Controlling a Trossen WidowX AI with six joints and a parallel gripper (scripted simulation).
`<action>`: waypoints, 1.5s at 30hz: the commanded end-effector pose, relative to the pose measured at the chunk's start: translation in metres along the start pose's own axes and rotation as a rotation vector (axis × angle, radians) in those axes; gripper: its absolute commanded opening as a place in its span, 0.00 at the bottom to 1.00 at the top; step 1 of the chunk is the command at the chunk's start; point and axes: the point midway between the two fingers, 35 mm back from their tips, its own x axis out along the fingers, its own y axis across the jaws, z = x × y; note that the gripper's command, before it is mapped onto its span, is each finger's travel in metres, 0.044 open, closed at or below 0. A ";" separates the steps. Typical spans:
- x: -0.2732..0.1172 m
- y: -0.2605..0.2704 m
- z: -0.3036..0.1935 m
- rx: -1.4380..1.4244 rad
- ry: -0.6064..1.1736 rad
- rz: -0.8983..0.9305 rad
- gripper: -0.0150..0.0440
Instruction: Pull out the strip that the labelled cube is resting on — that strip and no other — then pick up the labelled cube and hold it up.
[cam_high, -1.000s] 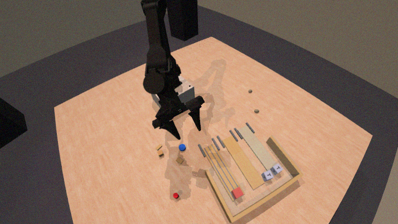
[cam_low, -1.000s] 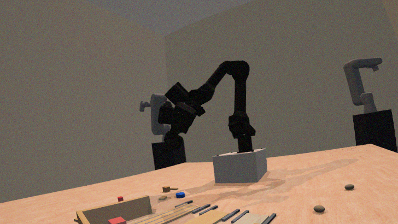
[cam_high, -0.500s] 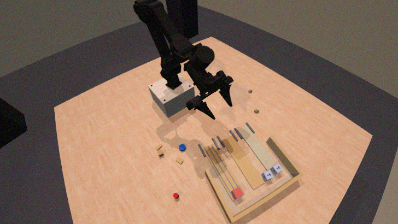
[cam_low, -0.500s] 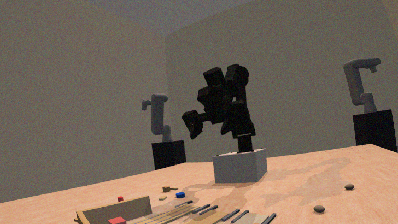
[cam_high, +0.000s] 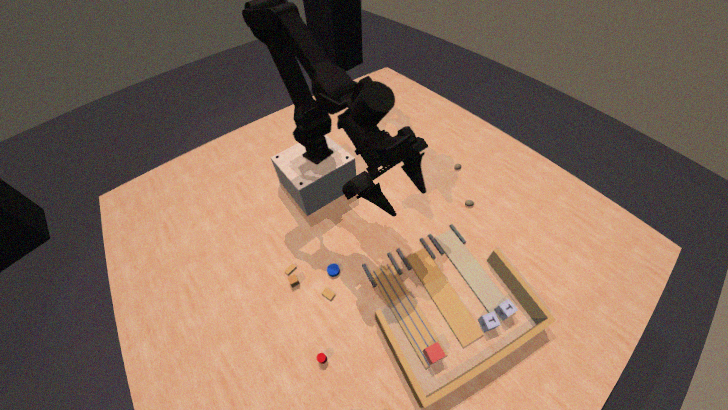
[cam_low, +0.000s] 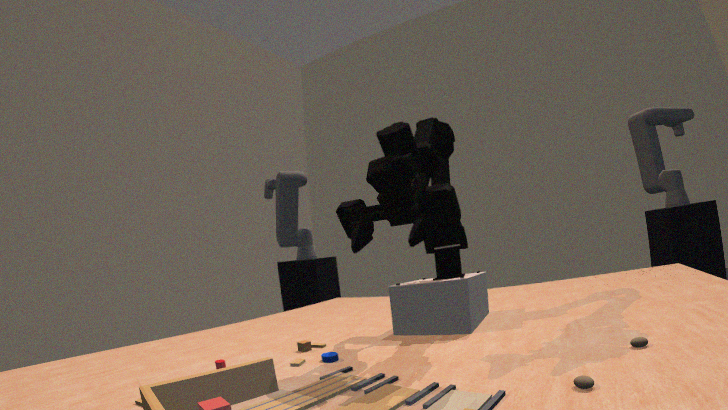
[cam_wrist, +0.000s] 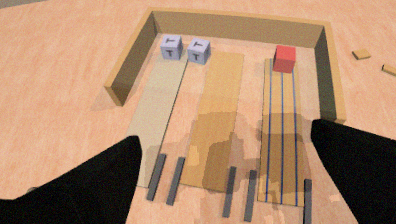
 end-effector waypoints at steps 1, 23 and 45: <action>0.001 0.000 0.001 -0.003 0.003 -0.002 0.89; 0.120 0.095 -0.010 0.225 0.804 -0.048 0.25; 0.146 0.114 -0.043 0.247 0.943 -0.111 0.25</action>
